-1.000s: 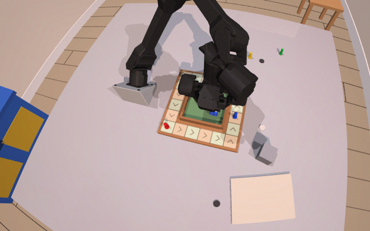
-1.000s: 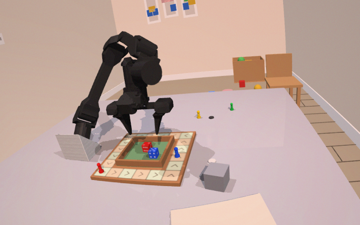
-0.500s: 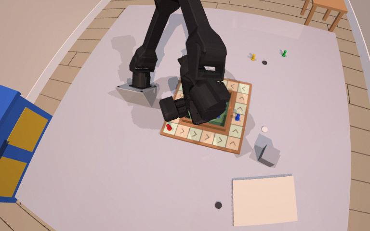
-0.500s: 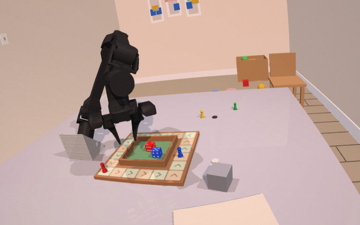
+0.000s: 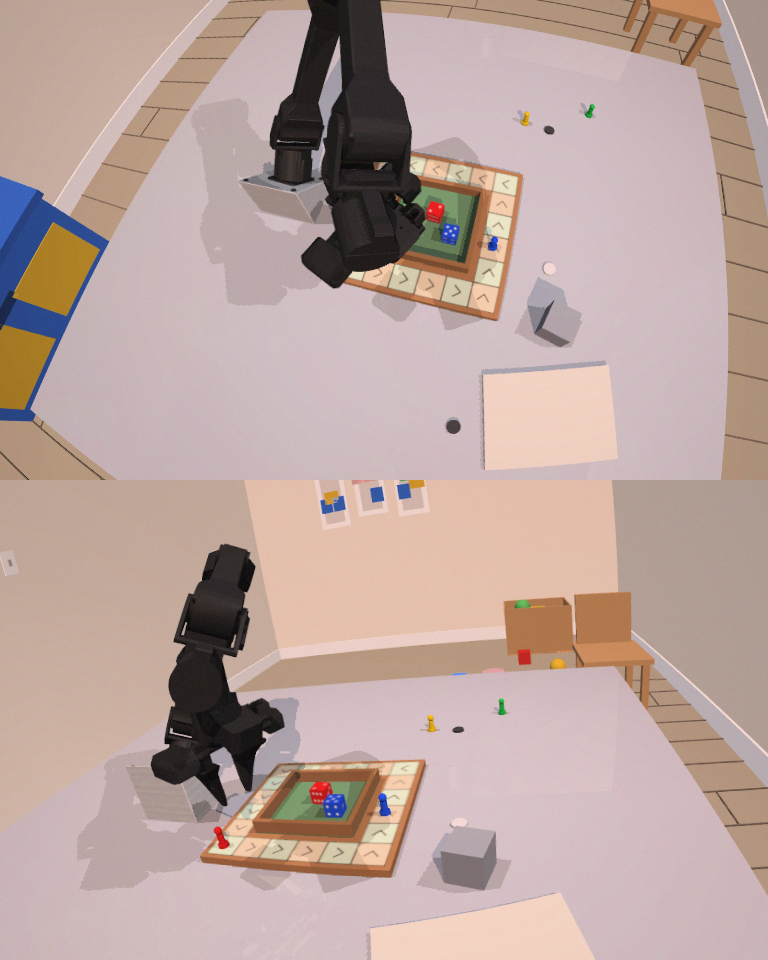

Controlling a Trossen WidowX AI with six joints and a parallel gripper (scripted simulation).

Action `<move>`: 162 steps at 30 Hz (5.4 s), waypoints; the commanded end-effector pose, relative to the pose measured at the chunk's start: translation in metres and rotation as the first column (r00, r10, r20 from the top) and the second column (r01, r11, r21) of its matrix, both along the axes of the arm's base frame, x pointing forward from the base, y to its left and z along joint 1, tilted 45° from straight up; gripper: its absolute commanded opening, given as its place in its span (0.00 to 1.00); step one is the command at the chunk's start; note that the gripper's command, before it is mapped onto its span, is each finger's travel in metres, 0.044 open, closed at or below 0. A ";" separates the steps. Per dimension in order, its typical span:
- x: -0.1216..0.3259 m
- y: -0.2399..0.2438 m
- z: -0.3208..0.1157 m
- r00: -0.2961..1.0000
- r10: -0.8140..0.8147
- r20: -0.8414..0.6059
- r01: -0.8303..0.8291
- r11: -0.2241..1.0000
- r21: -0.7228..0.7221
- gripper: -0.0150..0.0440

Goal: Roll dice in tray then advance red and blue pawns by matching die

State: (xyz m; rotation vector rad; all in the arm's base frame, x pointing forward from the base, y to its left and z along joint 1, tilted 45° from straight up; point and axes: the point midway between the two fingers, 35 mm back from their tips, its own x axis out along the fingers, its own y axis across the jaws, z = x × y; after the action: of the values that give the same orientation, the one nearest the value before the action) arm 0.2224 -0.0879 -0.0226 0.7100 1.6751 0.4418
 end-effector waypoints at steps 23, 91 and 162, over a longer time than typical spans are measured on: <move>-0.046 -0.002 -0.029 0.834 0.380 0.400 -0.415 0.910 0.001 0.59; -0.041 -0.049 0.019 0.835 0.381 0.398 -0.415 0.910 -0.001 0.25; 0.042 0.047 -0.053 0.829 0.383 0.408 -0.420 0.908 0.001 0.74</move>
State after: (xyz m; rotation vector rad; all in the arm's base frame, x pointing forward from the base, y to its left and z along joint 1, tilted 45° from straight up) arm 0.2645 -0.0405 -0.0762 0.2915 1.4109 0.9068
